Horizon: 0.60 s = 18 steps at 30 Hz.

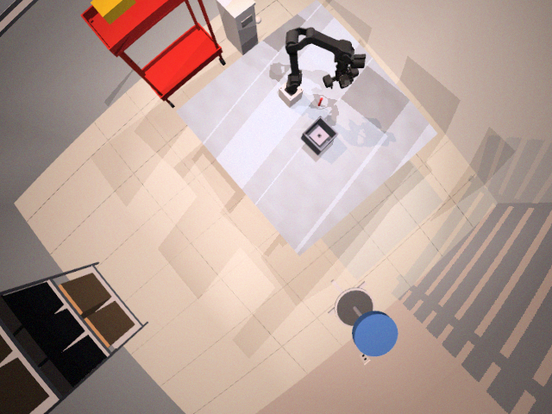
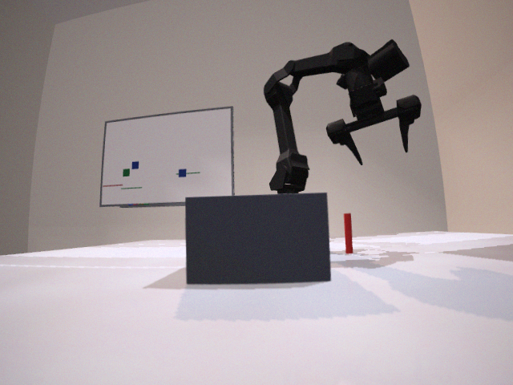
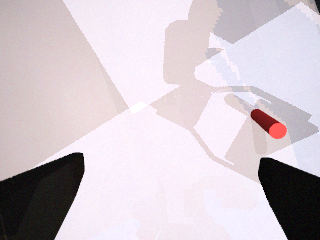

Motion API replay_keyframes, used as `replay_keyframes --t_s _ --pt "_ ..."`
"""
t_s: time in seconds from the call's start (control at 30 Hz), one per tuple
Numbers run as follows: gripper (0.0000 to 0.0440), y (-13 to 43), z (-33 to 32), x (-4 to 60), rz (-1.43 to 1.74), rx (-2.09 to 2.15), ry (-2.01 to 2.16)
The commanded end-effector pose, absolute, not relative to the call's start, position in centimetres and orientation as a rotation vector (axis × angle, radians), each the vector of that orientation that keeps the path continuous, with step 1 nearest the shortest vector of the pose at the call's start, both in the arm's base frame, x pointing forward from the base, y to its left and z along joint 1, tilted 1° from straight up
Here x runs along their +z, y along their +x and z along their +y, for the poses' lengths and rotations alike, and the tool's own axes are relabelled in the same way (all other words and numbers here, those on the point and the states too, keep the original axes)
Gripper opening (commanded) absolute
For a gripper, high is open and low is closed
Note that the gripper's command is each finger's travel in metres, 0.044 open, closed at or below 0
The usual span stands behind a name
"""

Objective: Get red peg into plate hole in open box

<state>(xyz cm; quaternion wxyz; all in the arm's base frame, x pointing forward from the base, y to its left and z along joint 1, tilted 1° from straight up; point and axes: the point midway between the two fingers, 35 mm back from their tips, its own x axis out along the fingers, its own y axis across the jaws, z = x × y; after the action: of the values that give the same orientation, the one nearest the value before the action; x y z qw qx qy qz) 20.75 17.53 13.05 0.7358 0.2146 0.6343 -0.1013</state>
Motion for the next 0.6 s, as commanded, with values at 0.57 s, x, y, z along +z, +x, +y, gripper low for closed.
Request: replay_keyframes --t_s 0.57 --pt "0.0431 18.7 11.5 4.8 1.462 -0.727 0.51"
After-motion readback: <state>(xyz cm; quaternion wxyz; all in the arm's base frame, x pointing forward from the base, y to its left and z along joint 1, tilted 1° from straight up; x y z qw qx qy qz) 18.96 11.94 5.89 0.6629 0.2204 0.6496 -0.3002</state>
